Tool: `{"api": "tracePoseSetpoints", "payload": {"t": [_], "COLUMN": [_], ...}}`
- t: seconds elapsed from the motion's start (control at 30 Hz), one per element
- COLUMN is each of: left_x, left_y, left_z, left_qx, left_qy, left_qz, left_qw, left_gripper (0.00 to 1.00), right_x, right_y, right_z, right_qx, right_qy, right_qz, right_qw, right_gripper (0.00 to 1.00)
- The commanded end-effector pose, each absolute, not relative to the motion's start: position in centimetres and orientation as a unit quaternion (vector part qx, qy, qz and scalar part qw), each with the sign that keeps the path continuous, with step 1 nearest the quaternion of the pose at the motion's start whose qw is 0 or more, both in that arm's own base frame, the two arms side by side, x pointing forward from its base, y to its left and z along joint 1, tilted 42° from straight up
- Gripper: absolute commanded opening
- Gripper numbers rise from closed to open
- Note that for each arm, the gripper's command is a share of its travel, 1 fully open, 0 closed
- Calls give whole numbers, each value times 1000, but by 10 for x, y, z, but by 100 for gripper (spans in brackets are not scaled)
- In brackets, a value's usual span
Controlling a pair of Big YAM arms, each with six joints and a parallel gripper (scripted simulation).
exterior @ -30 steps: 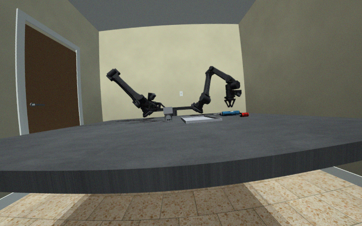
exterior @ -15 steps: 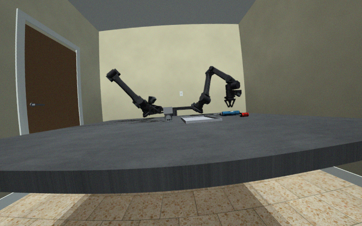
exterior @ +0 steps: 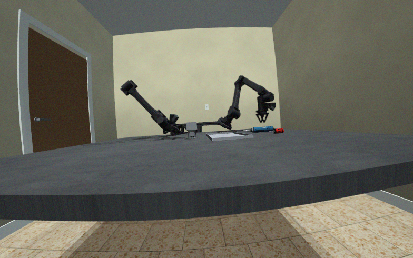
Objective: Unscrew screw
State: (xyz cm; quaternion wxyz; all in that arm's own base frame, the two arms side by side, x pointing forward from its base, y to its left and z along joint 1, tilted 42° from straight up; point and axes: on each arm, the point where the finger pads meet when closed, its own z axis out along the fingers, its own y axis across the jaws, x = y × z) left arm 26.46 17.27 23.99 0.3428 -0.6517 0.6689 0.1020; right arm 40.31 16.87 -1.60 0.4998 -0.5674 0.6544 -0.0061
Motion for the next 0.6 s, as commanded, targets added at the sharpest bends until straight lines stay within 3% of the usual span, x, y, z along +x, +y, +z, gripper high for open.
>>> {"api": "tracePoseSetpoints", "payload": {"t": [0.0, 0.57], "left_x": [262, 262], "left_y": [173, 173], "left_z": [230, 230], "left_qx": [-658, -658], "left_qy": [670, 670], "left_qz": [107, 107], "left_qw": [328, 328], "left_gripper": [65, 65], "right_x": [409, 412], "right_y": [180, 170], "right_z": [2, -10], "right_qx": [-576, -574], "right_qy": [627, 633], "right_qz": [-15, -16], "right_qw": [524, 519], "right_gripper": [86, 86]}}
